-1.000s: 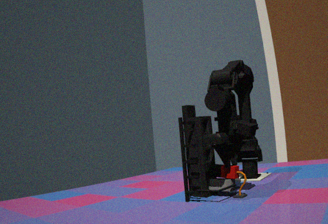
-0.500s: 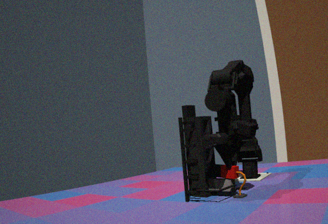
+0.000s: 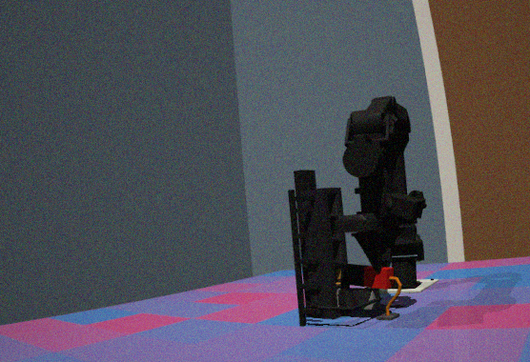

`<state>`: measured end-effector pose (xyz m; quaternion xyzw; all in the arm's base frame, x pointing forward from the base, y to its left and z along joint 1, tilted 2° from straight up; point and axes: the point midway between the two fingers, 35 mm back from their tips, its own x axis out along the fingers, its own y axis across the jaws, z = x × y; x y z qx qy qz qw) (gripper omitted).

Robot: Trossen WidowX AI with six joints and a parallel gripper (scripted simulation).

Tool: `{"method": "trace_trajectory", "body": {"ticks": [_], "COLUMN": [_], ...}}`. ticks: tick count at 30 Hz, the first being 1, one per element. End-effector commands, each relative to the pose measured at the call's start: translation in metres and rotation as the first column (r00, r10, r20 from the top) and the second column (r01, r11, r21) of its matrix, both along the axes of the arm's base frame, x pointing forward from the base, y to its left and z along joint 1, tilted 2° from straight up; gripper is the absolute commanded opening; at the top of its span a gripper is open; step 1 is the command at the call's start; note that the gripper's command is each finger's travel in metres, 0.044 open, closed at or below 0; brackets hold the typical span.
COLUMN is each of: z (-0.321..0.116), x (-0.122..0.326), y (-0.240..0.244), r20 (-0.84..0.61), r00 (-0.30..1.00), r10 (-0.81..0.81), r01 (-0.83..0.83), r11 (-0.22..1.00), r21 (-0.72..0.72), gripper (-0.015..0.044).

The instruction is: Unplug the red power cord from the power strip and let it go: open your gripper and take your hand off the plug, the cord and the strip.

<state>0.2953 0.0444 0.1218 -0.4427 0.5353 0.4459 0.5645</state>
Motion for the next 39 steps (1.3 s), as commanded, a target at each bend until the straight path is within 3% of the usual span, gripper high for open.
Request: {"method": "trace_trajectory", "body": {"ticks": [1, 4, 17, 21, 25, 39], "z": [0.000, 0.000, 0.000, 0.006, 0.014, 0.015], "x": [0.003, 0.004, 0.001, 0.008, 0.013, 0.013], "y": [0.008, 0.012, 0.005, 0.027, 0.062, 0.064], "r20": [-0.004, -0.004, -0.008, -0.007, -0.007, -0.007], "r00": [1.000, 1.000, 1.000, 1.000, 1.000, 1.000], "r10": [0.000, 0.000, 0.002, 0.002, 0.002, 0.002], "r01": [0.000, 0.000, -0.002, -0.002, -0.002, -0.002], "r11": [1.000, 1.000, 1.000, 1.000, 1.000, 1.000], "r21": [0.008, 0.008, 0.009, 0.011, 0.014, 0.014], "gripper": [0.0000, 0.0000, 0.0341, 0.0440, 0.0440, 0.0440]}}
